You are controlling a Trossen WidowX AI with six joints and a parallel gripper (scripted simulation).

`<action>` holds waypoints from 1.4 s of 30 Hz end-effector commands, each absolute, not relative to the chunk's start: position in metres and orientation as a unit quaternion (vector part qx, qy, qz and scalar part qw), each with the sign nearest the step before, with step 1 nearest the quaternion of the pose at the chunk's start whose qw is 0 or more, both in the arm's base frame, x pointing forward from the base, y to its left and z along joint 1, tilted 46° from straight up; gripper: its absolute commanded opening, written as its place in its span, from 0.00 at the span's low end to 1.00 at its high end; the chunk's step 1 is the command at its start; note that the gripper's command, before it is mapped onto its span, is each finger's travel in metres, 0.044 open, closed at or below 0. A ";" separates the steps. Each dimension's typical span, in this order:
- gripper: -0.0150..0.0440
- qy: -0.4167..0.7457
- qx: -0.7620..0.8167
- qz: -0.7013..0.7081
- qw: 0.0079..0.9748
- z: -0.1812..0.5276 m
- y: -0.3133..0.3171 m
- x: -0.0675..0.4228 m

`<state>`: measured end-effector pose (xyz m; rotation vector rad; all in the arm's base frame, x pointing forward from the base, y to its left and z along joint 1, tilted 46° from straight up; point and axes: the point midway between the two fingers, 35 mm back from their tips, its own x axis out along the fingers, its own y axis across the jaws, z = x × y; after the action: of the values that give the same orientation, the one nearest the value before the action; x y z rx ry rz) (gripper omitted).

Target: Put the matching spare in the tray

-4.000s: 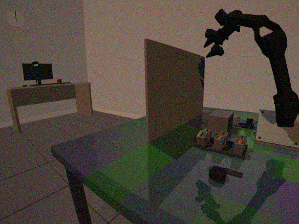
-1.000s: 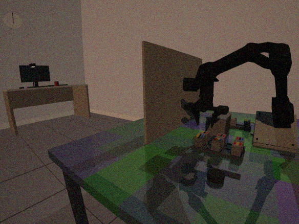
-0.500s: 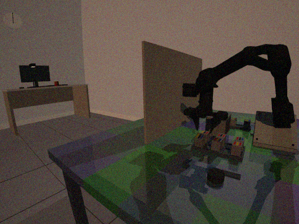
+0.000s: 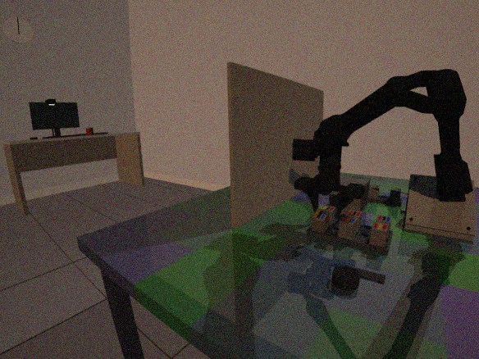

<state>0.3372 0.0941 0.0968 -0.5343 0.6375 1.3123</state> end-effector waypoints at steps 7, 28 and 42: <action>0.76 0.292 -0.237 0.592 0.713 0.086 0.103 0.336; 0.47 0.289 -0.238 0.594 0.712 0.087 0.103 0.336; 0.25 0.289 -0.238 0.594 0.712 0.088 0.102 0.336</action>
<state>0.3359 0.1031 0.0872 -0.5273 0.6414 1.3162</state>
